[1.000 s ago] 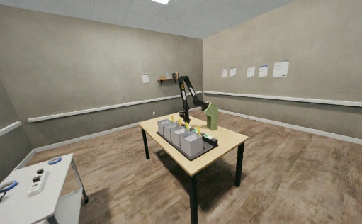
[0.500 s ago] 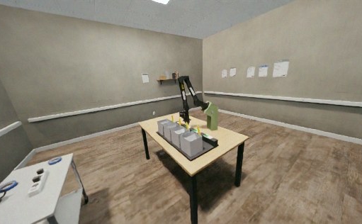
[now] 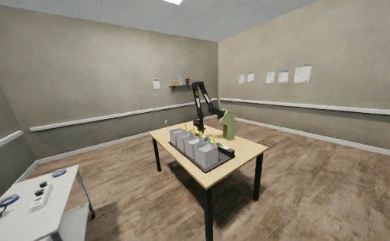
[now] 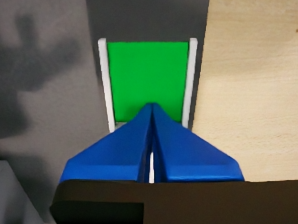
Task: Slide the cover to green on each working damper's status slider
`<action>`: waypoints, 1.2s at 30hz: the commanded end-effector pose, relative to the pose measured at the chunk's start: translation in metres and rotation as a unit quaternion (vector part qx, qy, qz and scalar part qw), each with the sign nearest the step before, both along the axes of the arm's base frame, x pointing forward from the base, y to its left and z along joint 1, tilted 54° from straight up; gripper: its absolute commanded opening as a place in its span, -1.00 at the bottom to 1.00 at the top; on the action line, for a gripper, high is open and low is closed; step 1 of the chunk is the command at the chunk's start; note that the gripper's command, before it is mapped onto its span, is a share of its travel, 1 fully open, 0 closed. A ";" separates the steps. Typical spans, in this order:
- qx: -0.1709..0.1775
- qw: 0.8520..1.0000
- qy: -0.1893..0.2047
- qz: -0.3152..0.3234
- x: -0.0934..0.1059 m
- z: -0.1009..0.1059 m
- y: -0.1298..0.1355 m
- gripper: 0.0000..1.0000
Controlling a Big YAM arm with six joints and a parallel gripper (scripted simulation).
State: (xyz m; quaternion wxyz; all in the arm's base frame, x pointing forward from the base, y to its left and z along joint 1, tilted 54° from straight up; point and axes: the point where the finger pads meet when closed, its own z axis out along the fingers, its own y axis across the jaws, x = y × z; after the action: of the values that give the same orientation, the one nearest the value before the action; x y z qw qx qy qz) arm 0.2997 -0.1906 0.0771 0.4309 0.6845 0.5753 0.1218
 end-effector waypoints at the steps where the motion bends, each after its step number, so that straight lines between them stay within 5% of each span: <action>1: -0.003 1.000 -0.004 -0.001 -0.004 0.006 0.001 -1.00; 18: -0.002 1.000 -0.008 0.002 -0.024 0.029 0.020 -1.00; 32: -0.001 1.000 -0.006 0.002 -0.023 0.027 0.019 -1.00; 33: -0.001 1.000 -0.006 0.002 -0.023 0.027 0.019 1.00; 36: -0.002 1.000 -0.007 0.002 -0.025 0.030 0.020 1.00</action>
State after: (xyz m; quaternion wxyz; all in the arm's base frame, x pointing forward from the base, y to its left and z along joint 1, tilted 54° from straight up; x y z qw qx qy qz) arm 0.2743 -0.1743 0.1030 0.4337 0.6834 0.5743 0.1227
